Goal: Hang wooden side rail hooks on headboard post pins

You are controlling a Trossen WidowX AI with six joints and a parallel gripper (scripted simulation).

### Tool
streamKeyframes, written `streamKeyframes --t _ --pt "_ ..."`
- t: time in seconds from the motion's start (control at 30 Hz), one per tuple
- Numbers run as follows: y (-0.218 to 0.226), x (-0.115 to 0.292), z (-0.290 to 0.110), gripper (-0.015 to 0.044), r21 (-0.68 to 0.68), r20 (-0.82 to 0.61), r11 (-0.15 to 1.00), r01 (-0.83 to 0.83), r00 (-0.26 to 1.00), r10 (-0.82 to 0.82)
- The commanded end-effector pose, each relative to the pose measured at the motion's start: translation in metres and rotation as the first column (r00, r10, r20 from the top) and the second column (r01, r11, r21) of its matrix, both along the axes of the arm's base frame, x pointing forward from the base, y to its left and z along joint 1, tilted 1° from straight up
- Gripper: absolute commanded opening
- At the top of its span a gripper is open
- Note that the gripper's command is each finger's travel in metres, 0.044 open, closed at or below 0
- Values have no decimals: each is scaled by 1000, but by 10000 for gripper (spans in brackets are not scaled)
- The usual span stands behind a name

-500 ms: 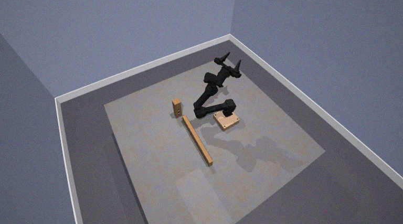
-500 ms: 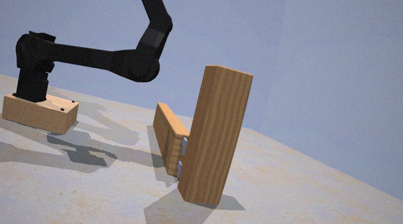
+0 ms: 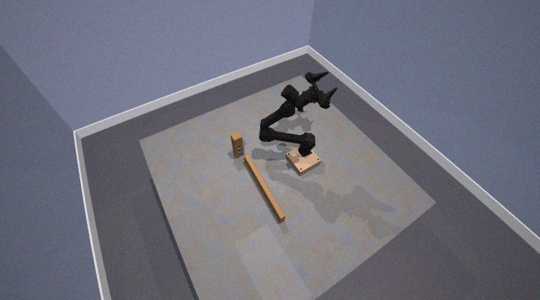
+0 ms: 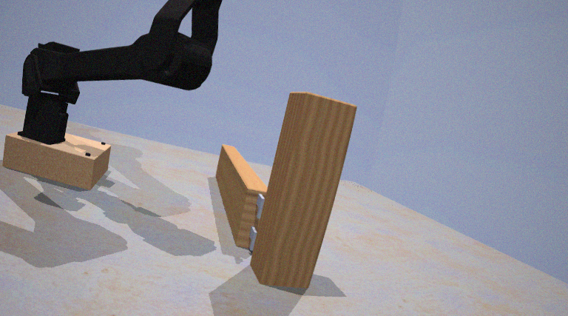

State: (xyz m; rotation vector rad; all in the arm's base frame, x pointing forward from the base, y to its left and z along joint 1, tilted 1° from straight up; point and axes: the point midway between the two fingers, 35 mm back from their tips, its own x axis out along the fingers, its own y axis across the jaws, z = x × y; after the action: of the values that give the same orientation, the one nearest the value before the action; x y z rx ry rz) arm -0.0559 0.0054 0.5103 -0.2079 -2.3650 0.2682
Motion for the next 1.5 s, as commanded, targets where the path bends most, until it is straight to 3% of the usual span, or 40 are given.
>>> streamKeyframes --t 0.0,0.17,0.33,0.5,0.7,0.87,1.1,1.27,1.47 --pt "40 -27 -16 440 -50 115 970 239 966 -232" --pt "94 -34 -36 440 -89 242 859 504 848 -472" --pt "148 -18 -60 440 -118 369 676 727 664 -650" --pt "194 20 -88 440 -138 491 437 889 445 -749" --pt "229 88 -126 440 -148 629 109 983 179 -757" --pt "233 154 -160 440 -160 727 -161 974 6 -687" --pt "204 238 -206 440 -182 832 -487 854 -130 -540" --pt "159 295 -242 440 -161 903 -702 694 -184 -389" --pt "82 341 -286 440 -129 963 -887 443 -157 -218"
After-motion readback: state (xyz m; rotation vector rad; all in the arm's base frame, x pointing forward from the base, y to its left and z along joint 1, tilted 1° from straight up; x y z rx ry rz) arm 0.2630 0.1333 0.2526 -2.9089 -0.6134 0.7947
